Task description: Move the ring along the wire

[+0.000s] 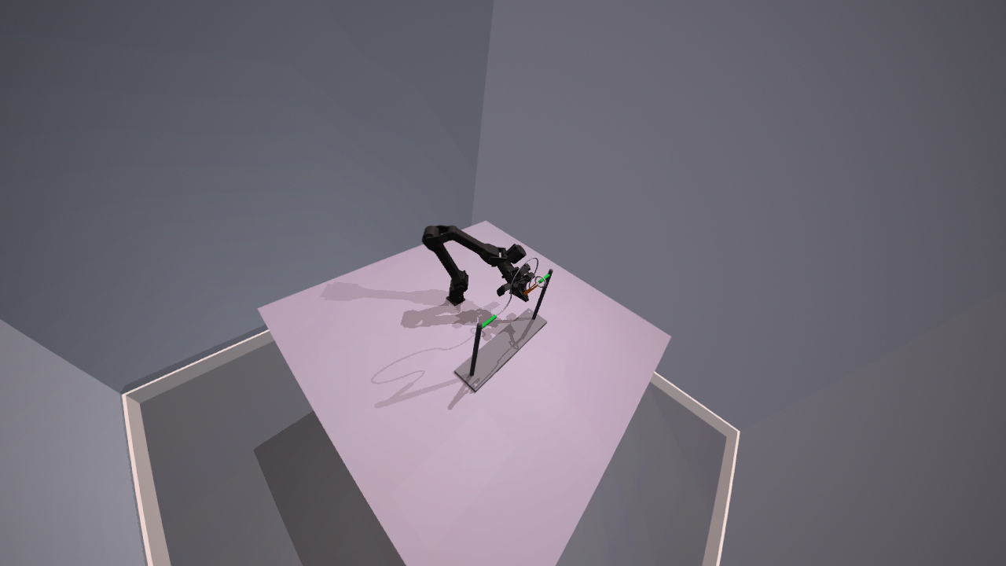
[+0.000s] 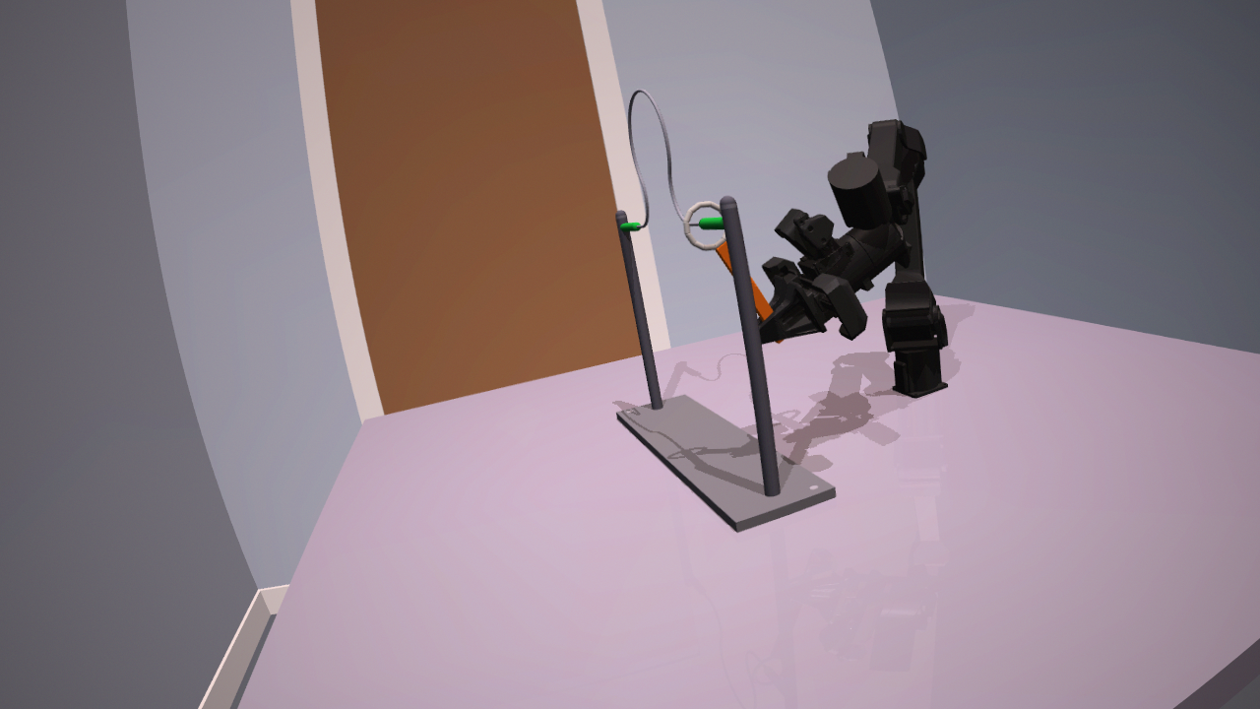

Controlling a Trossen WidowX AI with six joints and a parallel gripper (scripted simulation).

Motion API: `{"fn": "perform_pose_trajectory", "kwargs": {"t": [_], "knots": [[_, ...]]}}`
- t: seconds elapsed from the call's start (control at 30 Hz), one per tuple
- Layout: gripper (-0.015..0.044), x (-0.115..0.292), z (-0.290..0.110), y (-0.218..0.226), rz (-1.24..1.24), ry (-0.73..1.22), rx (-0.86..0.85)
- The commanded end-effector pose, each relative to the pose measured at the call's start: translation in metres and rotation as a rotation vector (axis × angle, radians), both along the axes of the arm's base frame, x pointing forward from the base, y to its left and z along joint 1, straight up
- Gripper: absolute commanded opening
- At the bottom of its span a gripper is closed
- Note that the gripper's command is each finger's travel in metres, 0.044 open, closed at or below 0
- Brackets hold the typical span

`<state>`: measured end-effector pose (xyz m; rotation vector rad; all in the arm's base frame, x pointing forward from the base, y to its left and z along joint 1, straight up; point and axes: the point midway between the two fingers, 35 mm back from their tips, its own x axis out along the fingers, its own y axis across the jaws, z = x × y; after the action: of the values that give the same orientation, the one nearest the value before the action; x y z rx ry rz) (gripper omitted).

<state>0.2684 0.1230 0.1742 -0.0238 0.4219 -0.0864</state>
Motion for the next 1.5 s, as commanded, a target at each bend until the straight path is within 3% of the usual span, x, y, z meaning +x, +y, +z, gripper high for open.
{"fn": "perform_pose_trajectory", "kwargs": {"t": [0.0, 1.47], "knots": [[-0.0150, 0.001, 0.002, 0.005, -0.005, -0.004, 0.005], [-0.0150, 0.001, -0.012, 0.011, -0.005, -0.004, 0.005]]}}
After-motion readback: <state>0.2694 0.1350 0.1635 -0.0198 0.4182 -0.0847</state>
